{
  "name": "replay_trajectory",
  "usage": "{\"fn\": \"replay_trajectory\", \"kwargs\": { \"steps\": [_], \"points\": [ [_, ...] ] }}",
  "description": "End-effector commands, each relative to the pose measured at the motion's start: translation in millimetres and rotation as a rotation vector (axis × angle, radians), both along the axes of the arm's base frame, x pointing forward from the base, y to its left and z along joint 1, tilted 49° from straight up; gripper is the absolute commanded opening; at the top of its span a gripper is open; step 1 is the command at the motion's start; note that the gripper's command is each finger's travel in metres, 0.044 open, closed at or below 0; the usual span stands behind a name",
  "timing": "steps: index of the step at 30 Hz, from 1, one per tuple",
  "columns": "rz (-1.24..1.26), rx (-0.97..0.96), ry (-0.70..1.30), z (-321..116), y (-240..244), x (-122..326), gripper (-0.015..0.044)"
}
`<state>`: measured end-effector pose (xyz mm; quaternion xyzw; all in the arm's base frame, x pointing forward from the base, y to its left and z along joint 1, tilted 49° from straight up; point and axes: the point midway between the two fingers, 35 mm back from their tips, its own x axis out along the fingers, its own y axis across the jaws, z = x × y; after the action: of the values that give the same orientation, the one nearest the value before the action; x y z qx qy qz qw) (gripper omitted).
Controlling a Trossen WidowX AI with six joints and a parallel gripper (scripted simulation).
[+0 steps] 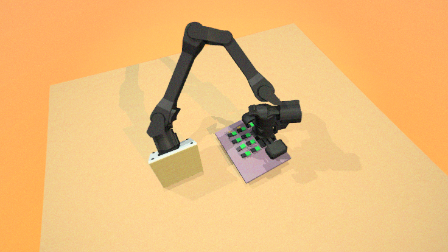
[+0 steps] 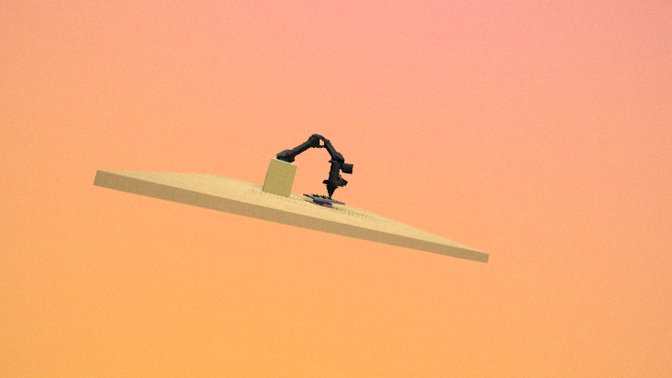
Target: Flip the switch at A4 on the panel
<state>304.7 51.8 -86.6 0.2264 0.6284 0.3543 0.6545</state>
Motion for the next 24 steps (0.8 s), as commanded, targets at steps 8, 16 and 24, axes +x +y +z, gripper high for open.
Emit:
{"fn": "replay_trajectory", "kwargs": {
  "steps": [8,16,24],
  "points": [
    [-0.004,0.006,-0.001,0,2,1,0.0],
    [-0.004,0.006,-0.001,-1,2,0,0.0],
    [0.015,-0.002,0.016,42,-46,6,0.0]
  ]
}}
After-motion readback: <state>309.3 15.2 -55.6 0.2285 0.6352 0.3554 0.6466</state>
